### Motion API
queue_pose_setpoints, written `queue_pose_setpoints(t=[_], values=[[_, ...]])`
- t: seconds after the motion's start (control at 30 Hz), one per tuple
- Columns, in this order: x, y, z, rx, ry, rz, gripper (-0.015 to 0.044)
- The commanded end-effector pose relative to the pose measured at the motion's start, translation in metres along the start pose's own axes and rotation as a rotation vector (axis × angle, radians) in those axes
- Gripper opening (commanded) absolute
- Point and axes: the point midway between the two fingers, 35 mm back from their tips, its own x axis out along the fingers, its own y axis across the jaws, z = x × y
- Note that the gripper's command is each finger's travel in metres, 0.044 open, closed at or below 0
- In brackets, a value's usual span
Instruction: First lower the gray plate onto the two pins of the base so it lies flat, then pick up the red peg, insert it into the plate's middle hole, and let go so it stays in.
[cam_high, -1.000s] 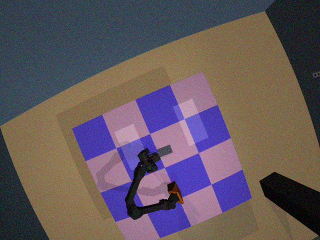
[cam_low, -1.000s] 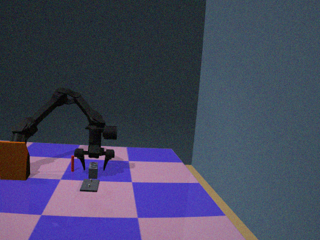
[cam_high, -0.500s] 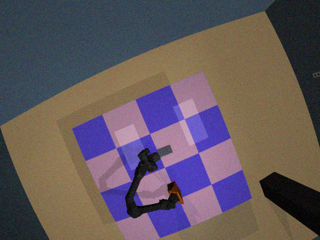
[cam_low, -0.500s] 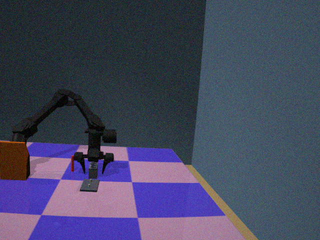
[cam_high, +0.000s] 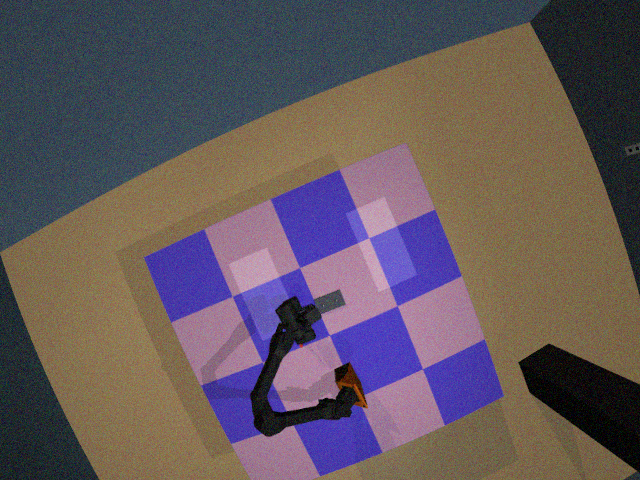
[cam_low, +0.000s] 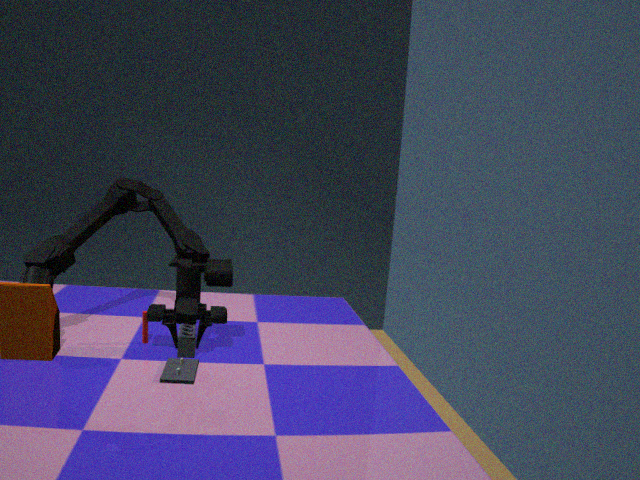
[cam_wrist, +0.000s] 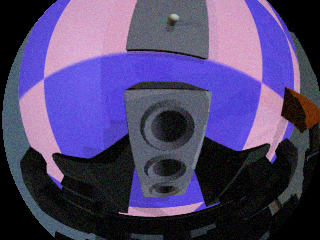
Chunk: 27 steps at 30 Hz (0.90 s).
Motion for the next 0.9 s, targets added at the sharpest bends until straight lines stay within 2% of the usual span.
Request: queue_pose_setpoints(t=[0.0,0.27,0.87], values=[[0.0,0.0,0.0,0.006,0.004,-0.001,0.0065],[0.0,0.0,0.0,0.006,0.004,-0.001,0.0],[-0.049,0.007,0.004,0.004,-0.009,0.003,0.0]])
